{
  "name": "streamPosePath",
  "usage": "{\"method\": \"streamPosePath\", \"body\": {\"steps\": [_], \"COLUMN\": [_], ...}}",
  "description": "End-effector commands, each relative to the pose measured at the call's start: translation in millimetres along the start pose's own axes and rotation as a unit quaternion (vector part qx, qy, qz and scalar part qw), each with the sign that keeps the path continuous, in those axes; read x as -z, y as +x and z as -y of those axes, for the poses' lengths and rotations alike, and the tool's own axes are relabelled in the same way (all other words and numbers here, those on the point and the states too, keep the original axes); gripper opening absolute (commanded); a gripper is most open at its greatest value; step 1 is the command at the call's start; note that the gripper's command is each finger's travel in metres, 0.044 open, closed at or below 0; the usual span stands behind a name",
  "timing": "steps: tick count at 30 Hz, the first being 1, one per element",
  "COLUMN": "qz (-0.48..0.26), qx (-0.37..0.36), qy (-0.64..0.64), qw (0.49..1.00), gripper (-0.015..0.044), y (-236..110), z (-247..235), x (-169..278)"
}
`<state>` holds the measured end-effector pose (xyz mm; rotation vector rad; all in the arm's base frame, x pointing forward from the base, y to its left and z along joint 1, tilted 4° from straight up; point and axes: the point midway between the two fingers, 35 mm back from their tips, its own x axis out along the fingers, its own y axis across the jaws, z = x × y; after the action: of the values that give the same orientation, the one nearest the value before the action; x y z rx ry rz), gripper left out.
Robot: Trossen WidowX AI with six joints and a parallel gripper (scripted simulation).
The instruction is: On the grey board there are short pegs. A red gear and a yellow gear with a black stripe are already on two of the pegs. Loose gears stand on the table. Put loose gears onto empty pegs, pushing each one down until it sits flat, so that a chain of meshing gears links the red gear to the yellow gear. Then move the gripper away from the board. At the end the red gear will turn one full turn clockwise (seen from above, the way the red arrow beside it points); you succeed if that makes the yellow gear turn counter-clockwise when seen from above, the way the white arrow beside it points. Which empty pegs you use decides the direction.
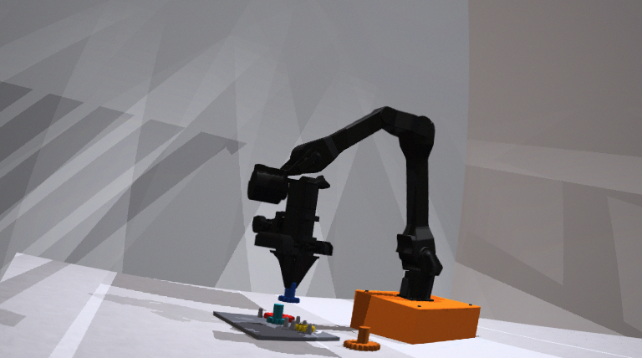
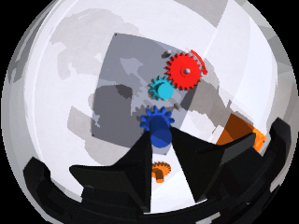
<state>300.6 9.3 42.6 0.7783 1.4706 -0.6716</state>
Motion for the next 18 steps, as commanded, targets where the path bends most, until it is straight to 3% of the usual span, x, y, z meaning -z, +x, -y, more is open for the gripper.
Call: {"method": "streamPosePath", "body": {"steps": [1,18], "qz": [-0.001,-0.001], "qx": [0.000,0.000], "qy": [0.014,-0.048], "qw": [1.000,0.999], "gripper": [0.0000,0.0000], "y": [0,20], "z": [0,0], "x": [0,0]}}
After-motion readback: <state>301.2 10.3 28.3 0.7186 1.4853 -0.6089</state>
